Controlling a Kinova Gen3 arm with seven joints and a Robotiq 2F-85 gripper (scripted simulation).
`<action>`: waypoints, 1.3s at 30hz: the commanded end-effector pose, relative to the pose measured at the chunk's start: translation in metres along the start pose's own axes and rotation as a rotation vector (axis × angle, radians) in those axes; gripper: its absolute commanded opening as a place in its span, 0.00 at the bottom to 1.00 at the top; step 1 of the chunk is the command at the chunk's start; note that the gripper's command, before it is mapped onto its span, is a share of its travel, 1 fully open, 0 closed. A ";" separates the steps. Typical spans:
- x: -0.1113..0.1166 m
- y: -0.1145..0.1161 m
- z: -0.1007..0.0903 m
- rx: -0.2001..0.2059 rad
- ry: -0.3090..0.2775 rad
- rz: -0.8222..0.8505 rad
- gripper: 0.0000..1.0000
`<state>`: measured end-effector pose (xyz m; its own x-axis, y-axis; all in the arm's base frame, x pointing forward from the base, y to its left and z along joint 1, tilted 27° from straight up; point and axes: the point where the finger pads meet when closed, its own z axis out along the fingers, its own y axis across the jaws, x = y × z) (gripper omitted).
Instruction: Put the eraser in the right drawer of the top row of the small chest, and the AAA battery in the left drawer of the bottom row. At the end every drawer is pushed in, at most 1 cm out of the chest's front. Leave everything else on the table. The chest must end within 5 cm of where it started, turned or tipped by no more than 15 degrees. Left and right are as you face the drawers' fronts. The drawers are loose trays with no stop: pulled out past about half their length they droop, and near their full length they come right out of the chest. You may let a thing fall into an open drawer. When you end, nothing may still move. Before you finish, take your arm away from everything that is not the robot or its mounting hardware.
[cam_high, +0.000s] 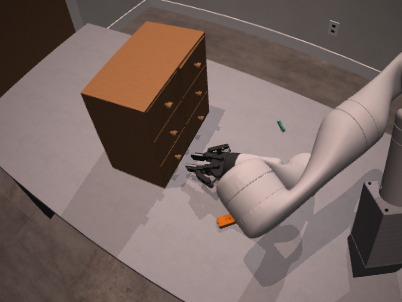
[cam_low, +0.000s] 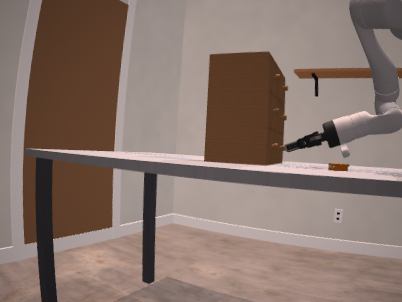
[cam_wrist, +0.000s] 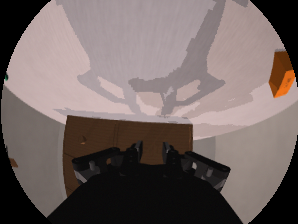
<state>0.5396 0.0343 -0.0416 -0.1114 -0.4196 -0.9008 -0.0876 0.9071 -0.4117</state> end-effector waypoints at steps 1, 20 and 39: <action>-0.002 0.002 0.002 -0.005 -0.004 0.002 0.33; -0.003 0.002 0.001 -0.005 -0.003 0.001 0.33; -0.005 0.003 0.001 -0.004 -0.001 -0.001 0.33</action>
<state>0.5404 0.0369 -0.0404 -0.1091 -0.4161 -0.9028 -0.0892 0.9086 -0.4080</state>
